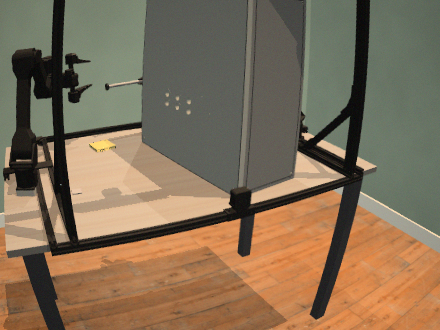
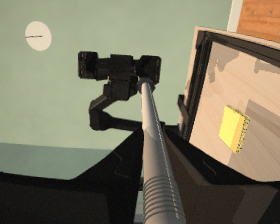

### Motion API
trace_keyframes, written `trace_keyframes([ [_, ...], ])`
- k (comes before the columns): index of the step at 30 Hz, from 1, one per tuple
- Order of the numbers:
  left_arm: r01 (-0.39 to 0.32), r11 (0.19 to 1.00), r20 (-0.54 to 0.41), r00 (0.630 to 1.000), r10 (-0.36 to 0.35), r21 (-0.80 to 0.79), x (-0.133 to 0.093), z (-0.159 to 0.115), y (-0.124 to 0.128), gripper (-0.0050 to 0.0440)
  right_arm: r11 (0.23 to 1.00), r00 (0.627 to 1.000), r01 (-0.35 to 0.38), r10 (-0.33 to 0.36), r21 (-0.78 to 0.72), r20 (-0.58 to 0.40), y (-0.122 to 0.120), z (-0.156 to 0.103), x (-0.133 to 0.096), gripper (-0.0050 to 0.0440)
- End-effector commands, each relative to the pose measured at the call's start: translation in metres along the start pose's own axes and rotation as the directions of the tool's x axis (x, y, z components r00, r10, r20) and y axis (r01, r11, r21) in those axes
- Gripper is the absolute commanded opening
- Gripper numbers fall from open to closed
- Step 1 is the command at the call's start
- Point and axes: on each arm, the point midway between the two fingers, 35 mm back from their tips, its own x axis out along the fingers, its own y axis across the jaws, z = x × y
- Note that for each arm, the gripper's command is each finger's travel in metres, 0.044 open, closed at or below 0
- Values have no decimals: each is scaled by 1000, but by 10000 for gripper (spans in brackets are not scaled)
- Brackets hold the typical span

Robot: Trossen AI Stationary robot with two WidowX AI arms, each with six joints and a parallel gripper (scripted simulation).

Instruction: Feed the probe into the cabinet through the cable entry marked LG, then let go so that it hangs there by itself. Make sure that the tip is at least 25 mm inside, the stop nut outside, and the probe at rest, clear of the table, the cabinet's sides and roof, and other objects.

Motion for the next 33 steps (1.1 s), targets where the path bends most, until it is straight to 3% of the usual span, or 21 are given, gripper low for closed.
trace_keyframes([
  [1,47,998,15,999,-46,-41,-2,2,-33,440,1000,1000,-1,1,-8,2,1,0,0,0],
  [15,62,998,4,998,-62,15,-20,-9,-44,440,1000,1000,-1,1,-8,2,1,0,0,0],
  [33,70,997,77,994,-73,40,-9,6,-58,440,1000,1000,-1,1,-8,2,1,0,0,0],
])
